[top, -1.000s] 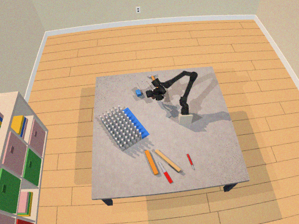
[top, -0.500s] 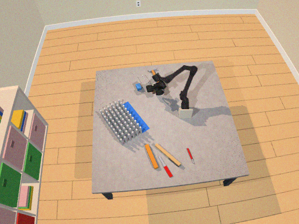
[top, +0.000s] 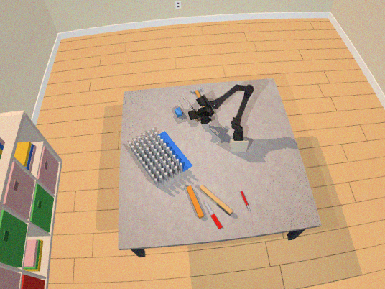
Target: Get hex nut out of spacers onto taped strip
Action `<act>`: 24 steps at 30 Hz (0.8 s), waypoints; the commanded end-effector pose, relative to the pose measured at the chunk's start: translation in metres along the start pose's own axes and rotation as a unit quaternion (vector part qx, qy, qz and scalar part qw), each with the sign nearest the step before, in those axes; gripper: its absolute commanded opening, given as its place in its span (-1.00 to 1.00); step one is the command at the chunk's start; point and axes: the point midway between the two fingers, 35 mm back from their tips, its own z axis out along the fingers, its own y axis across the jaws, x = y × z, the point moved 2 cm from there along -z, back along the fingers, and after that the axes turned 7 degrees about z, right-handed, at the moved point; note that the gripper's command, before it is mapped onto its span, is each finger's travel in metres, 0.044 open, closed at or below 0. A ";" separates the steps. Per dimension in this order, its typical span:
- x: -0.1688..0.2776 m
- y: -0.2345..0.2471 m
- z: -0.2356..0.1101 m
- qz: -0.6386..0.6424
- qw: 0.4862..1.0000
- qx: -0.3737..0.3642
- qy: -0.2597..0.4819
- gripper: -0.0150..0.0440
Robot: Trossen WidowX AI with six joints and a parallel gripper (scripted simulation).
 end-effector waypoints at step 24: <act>-0.006 0.008 0.014 -0.003 1.000 0.005 0.006 -0.49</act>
